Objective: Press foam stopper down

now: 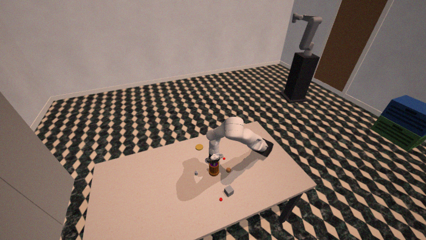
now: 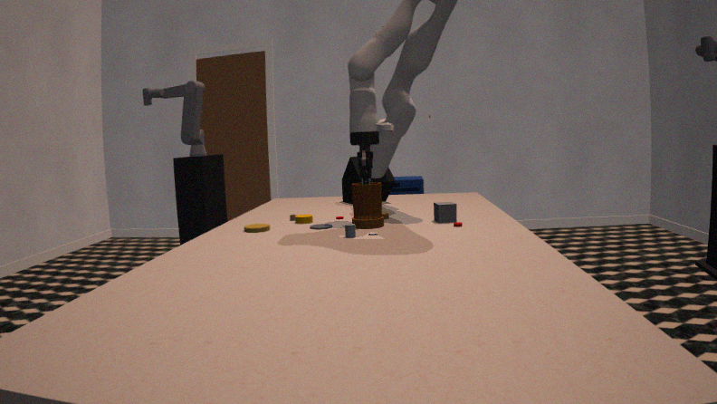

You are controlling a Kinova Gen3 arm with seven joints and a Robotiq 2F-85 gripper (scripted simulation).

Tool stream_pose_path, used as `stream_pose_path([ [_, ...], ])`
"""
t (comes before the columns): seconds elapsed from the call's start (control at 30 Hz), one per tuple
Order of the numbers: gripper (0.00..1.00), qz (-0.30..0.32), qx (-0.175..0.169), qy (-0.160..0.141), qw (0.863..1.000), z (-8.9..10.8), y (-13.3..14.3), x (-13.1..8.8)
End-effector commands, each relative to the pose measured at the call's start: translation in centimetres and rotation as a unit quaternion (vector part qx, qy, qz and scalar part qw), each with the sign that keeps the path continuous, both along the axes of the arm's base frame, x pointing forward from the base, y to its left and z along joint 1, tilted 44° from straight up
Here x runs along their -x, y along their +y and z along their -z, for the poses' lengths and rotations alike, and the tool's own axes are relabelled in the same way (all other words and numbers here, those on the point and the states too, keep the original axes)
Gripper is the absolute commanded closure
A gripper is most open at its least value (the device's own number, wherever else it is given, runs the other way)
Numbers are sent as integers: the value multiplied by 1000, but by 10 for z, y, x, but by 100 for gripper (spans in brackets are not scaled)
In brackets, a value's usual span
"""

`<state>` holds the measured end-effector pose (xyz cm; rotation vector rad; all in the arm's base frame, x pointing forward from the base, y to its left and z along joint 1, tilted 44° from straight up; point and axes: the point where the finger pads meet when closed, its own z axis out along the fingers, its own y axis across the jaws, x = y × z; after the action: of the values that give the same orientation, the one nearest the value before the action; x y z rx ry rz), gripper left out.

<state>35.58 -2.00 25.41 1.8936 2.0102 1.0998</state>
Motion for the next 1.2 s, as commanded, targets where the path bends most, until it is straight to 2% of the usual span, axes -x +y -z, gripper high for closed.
stream_pose_path([
  [0.0,100,0,0,0,1000,0,0,0],
  [0.83,100,0,0,0,1000,-6,-3,5],
  [1.17,100,0,0,0,1000,-25,-14,20],
])
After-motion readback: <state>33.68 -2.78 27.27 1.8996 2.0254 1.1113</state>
